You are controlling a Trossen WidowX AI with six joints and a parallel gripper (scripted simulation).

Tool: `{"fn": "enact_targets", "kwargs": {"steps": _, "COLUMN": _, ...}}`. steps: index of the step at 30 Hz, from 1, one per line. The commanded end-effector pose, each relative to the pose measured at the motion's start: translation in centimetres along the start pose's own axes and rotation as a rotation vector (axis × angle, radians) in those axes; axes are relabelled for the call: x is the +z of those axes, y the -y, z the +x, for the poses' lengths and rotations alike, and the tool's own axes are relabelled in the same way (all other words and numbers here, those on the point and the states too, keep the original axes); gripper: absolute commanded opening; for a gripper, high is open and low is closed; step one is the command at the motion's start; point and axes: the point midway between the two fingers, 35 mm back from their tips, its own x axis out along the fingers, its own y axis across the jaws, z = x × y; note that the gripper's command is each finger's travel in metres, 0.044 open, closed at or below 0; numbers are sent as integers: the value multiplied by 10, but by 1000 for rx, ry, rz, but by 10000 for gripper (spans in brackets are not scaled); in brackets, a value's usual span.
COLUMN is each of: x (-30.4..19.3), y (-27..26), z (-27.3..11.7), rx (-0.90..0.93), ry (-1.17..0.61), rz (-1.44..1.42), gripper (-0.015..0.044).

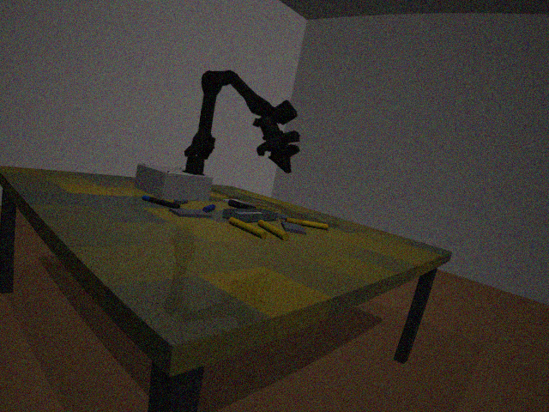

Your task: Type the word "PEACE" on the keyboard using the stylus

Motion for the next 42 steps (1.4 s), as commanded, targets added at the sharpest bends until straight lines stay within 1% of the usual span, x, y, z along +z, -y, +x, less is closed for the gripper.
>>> {"fn": "enact_targets", "kwargs": {"steps": 1, "x": -48, "y": -4, "z": 38, "rx": -12, "ry": -277, "rz": 3, "gripper": 0}}
{"fn": "enact_targets", "kwargs": {"steps": 6, "x": -109, "y": -5, "z": 65, "rx": -44, "ry": -607, "rz": 2, "gripper": 0}}
{"fn": "enact_targets", "kwargs": {"steps": 8, "x": -117, "y": -5, "z": 68, "rx": -50, "ry": -651, "rz": 1, "gripper": 0}}
{"fn": "enact_targets", "kwargs": {"steps": 19, "x": -117, "y": -3, "z": 68, "rx": -50, "ry": -651, "rz": 1, "gripper": 0}}
{"fn": "enact_targets", "kwargs": {"steps": 25, "x": -116, "y": 61, "z": 65, "rx": -54, "ry": -651, "rz": -1, "gripper": 0}}
{"fn": "enact_targets", "kwargs": {"steps": 36, "x": -116, "y": 66, "z": 65, "rx": -55, "ry": -651, "rz": -1, "gripper": 0}}
{"fn": "enact_targets", "kwargs": {"steps": 42, "x": -114, "y": 130, "z": 61, "rx": -59, "ry": -651, "rz": -2, "gripper": 0}}
